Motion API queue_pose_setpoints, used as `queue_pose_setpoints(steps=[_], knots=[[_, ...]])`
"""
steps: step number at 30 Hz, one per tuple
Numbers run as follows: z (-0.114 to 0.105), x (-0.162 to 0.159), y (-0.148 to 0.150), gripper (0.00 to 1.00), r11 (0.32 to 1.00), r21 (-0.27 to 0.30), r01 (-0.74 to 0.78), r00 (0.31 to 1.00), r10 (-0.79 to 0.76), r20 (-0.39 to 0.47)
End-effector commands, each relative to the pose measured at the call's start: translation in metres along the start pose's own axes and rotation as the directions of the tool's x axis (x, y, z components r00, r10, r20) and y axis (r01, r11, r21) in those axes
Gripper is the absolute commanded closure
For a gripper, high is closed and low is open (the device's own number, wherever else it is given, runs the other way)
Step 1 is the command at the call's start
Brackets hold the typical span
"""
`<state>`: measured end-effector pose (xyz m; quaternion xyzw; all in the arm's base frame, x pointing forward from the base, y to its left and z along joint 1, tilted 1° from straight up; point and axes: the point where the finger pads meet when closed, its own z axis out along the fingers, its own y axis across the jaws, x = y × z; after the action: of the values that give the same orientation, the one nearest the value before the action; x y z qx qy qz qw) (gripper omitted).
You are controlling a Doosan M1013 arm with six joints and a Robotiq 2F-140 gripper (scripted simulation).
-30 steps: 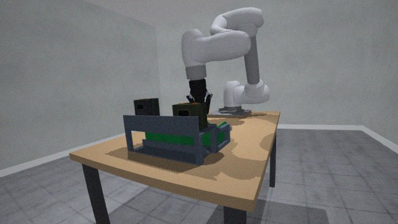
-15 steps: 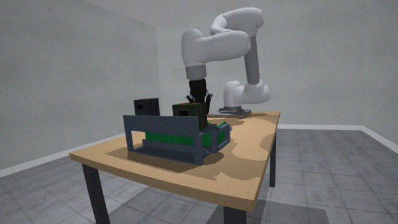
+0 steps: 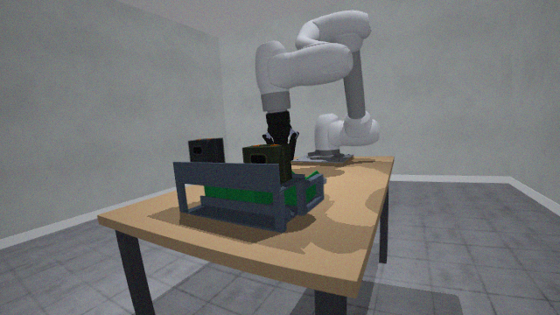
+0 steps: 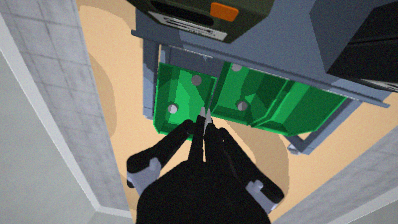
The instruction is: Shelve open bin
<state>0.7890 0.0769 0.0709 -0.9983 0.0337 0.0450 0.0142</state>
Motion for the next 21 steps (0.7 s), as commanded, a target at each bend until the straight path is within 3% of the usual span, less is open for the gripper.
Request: queue_pose_setpoints(steps=[1,21], knots=[[-0.0002,0.0000,0.0000,1.00,1.000,0.000,0.000,1.000,0.000,0.000],[-0.0004,0.0049,0.0000,1.00,1.000,0.000,0.000,1.000,0.000,-0.004]])
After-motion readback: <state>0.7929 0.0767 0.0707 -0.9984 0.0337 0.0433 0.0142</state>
